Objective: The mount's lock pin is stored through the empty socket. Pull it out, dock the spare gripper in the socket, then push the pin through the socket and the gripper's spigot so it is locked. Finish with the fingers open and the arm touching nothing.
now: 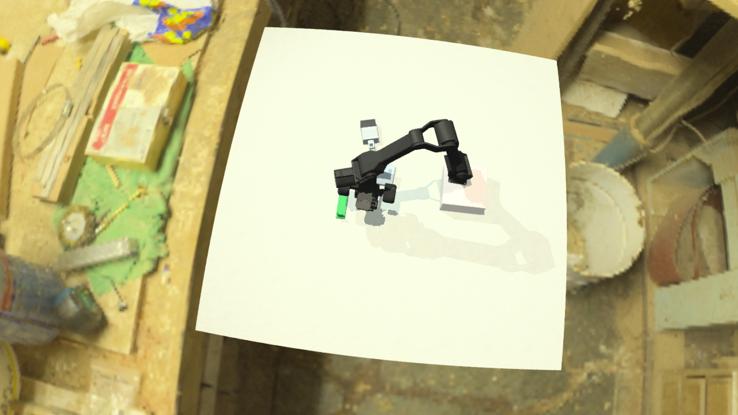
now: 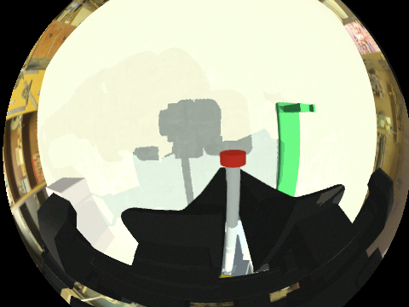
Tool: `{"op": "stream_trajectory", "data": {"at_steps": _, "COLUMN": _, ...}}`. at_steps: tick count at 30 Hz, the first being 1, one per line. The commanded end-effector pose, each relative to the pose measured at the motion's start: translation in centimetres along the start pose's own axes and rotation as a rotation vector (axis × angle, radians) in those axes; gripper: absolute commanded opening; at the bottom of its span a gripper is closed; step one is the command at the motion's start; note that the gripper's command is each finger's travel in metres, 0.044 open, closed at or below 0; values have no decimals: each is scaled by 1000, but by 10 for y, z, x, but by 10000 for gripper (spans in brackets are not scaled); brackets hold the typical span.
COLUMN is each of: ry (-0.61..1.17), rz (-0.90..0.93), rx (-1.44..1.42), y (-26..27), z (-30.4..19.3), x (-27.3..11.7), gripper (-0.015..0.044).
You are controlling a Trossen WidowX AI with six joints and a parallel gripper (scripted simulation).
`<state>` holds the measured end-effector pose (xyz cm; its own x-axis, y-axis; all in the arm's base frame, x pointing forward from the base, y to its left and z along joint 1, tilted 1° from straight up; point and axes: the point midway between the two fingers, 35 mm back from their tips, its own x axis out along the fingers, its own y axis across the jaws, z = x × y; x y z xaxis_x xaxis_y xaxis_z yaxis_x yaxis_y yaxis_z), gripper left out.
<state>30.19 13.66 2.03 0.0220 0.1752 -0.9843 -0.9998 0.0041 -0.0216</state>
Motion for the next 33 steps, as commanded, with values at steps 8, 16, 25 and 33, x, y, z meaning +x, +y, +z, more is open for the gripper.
{"op": "stream_trajectory", "data": {"at_steps": 8, "ry": 3, "rz": 1, "rx": 2, "y": -1, "z": 9, "x": 0, "gripper": 0}}
{"op": "stream_trajectory", "data": {"at_steps": 16, "ry": 4, "rz": 6, "rx": 3, "y": -1, "z": 15, "x": 1, "gripper": 0}}
{"op": "stream_trajectory", "data": {"at_steps": 25, "ry": 6, "rz": 12, "rx": 4, "y": -2, "z": 22, "x": 1, "gripper": 0}}
{"op": "stream_trajectory", "data": {"at_steps": 33, "ry": 7, "rz": 17, "rx": 5, "y": -1, "z": 28, "x": 0, "gripper": 0}}
